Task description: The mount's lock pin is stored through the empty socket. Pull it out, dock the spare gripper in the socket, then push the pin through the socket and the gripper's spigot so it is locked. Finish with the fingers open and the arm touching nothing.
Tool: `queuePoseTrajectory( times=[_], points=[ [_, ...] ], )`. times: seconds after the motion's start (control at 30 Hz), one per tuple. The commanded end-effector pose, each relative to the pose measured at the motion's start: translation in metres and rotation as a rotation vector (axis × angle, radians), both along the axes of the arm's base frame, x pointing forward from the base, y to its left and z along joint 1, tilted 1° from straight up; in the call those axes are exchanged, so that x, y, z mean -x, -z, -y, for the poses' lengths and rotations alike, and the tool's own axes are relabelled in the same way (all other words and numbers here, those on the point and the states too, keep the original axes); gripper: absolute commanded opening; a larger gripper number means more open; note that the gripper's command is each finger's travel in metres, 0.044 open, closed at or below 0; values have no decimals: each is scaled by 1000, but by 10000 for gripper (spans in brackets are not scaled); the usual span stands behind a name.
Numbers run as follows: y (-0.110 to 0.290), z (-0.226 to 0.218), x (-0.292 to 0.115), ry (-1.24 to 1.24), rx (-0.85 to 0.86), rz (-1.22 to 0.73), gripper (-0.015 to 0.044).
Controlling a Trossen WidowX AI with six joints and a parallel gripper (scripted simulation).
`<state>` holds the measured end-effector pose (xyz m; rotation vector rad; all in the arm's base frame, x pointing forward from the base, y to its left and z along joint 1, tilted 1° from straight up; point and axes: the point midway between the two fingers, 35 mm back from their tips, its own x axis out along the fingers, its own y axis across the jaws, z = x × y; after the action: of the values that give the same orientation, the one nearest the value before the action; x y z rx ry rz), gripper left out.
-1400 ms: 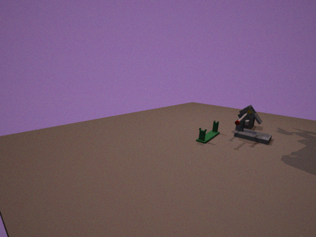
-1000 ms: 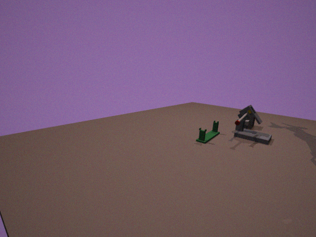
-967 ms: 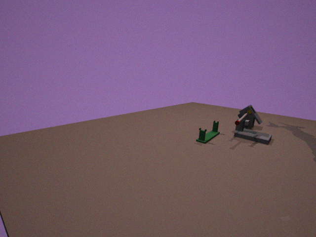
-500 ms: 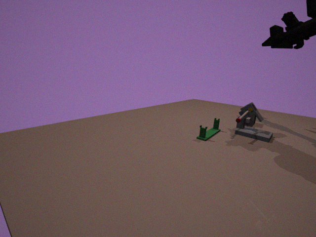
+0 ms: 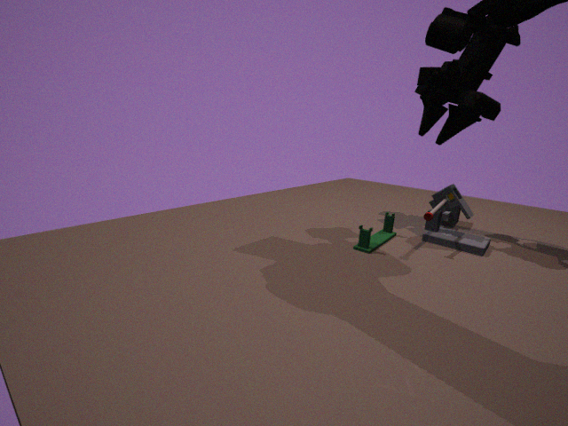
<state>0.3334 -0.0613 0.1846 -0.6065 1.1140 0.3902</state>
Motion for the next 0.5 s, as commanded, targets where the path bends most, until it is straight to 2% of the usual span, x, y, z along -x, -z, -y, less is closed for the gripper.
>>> queuePoseTrajectory(
  times=[0.0, 0.13, 0.3, 0.47],
  points=[
    [11, -46, 9, -299, 69, -179, 300],
    [21, -90, 27, -627, 137, -373, 300],
    [24, -92, 27, -643, 141, -382, 300],
    [64, -92, 21, -643, 141, -382, 300]
  ],
)
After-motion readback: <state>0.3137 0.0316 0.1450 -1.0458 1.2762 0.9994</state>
